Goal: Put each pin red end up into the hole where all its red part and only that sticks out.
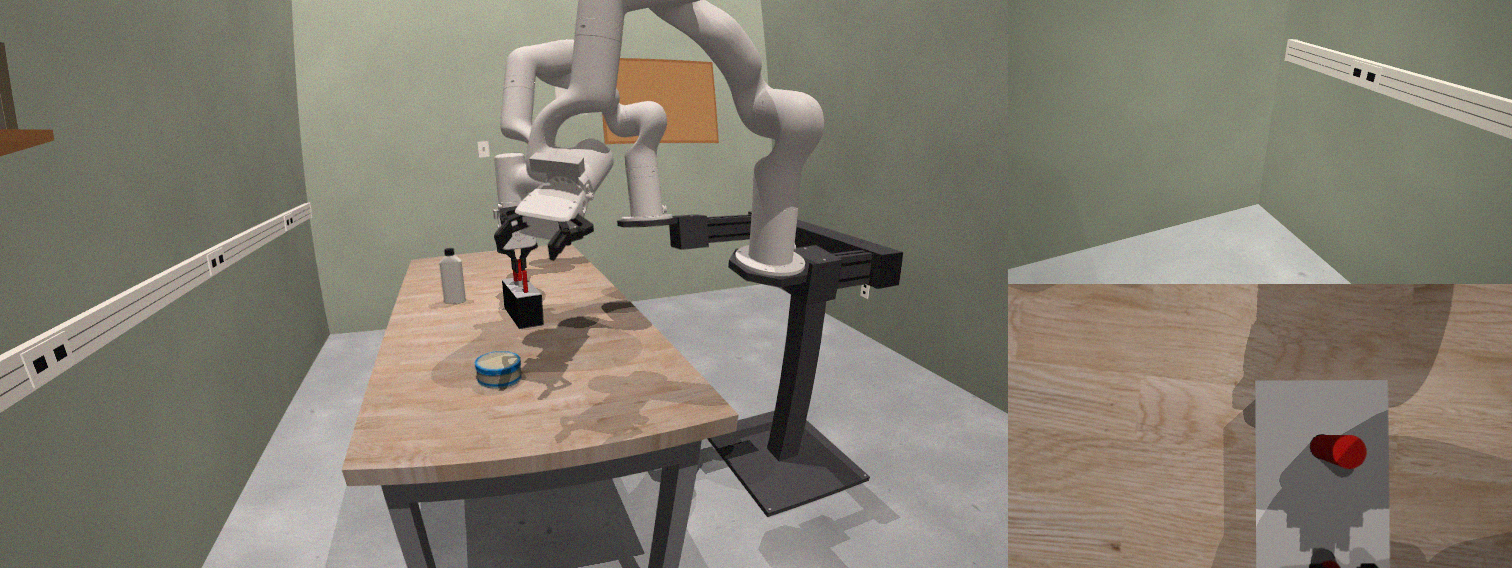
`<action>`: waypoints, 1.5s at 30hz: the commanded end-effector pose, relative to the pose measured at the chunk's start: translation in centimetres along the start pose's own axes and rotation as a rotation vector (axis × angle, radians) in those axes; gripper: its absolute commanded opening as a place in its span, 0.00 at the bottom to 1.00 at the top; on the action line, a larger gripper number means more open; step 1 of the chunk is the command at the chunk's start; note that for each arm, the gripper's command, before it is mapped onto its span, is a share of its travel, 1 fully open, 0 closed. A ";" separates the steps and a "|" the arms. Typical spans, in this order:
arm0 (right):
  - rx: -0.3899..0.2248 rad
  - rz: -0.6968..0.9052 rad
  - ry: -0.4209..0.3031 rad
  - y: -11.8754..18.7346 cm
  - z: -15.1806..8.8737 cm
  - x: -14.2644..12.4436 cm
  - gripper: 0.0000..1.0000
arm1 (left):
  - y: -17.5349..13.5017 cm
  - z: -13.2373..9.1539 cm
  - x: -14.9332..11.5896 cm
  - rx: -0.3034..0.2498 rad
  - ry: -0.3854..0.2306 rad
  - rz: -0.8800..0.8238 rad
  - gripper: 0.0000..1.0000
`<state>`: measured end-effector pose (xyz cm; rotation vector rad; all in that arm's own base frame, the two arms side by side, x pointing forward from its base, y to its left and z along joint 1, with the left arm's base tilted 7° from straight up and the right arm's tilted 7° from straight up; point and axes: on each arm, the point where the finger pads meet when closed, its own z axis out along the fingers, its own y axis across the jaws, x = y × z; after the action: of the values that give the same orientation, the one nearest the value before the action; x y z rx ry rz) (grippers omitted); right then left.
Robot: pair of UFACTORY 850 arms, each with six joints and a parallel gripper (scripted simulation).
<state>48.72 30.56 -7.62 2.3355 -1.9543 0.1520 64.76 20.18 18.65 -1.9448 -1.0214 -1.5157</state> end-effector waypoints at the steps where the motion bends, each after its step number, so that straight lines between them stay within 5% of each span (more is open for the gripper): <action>1: 0.003 0.000 -0.002 -0.1 -0.1 -0.1 0.00 | 0.1 0.0 0.1 -0.001 0.002 -0.001 1.00; 45: 0.004 0.000 0.000 0.0 0.3 0.0 0.00 | 0.1 0.0 0.1 -0.001 0.002 -0.001 1.00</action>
<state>48.68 30.47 -7.98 2.3375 -1.9554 0.1544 64.76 20.18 18.65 -1.9448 -1.0214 -1.5157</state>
